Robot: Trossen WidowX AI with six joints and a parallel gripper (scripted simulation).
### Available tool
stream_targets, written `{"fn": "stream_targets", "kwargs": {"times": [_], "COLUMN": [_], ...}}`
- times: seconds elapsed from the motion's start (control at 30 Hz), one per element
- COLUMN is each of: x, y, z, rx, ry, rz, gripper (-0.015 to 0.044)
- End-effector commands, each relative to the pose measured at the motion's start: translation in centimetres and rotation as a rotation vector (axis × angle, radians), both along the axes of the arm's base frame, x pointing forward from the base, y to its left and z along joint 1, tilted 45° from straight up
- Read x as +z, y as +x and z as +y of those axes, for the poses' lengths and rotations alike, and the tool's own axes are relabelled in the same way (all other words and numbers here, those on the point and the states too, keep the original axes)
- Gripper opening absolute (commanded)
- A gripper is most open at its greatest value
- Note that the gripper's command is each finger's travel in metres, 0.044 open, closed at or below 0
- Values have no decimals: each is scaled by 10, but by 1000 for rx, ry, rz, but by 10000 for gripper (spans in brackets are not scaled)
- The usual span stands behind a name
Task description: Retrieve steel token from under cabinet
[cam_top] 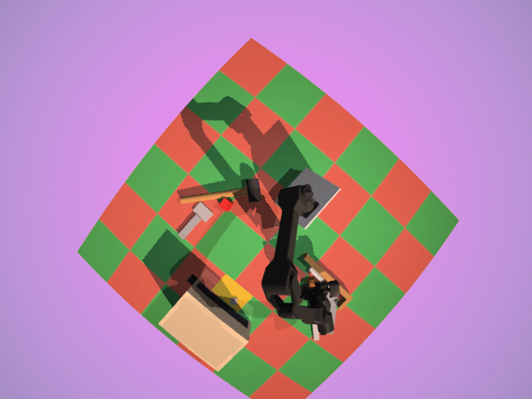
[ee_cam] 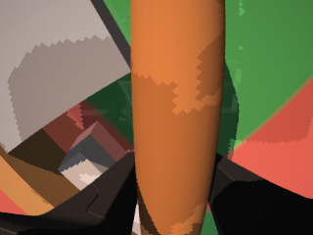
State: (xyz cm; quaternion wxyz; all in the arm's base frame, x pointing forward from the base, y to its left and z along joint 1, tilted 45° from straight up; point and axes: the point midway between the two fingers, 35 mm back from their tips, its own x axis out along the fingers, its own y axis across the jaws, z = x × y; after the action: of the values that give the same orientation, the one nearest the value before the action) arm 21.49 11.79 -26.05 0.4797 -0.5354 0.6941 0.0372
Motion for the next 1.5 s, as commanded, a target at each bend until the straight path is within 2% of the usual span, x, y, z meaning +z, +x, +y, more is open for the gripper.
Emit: {"fn": "stream_targets", "kwargs": {"times": [0.0,1.47], "x": [-2,-14], "y": [6,12], "z": [14,27], "rx": [3,-11], "ry": [30,32], "rz": [-16,-30], "gripper": [0,0]}}
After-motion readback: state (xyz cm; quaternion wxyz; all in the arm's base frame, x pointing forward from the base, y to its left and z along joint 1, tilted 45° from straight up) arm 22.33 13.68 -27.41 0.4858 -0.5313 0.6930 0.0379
